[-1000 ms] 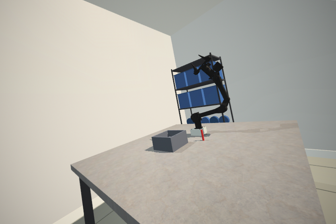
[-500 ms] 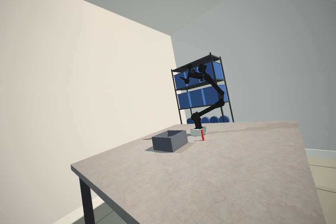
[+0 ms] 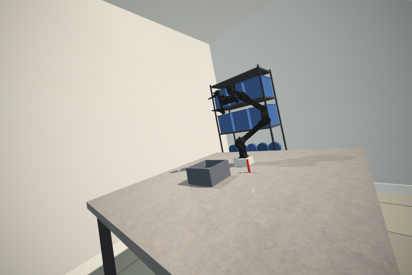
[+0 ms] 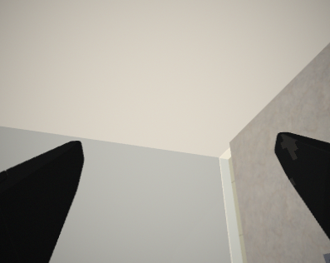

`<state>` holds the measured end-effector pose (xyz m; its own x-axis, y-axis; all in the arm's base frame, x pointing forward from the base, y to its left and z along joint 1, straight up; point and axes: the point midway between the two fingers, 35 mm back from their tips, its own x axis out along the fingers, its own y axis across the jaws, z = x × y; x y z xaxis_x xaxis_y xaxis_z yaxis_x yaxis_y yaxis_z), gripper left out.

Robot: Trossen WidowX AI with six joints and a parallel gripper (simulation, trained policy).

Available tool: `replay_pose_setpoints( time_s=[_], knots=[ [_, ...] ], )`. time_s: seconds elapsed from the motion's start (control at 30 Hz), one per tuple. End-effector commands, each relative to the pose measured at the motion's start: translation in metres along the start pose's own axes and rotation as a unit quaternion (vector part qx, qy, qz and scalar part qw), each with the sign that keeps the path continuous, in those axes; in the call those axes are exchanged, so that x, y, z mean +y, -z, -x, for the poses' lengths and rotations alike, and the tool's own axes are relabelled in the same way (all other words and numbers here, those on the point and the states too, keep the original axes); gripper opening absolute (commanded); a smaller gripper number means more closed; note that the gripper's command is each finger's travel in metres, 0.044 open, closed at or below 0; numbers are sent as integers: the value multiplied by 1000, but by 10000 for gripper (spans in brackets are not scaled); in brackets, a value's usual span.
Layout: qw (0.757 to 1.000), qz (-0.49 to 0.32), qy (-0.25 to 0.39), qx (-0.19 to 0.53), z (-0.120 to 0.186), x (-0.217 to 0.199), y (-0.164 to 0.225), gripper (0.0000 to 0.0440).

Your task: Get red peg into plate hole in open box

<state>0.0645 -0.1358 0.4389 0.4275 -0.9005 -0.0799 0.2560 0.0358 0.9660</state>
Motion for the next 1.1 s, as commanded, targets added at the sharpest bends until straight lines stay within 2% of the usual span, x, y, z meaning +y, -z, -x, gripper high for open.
replay_pose_setpoints(
  time_s=[0.0, 0.27, 0.53, 0.8, 1.07],
  knots=[
    [998, 22, 49, 31, -19, -19, 11, 440],
    [979, 86, 140, 117, -46, -57, 47, 440],
    [942, 164, 209, 206, -58, -91, 89, 440],
    [887, 247, 258, 293, -55, -120, 133, 440],
    [816, 331, 294, 372, -39, -147, 176, 440]
  ],
)
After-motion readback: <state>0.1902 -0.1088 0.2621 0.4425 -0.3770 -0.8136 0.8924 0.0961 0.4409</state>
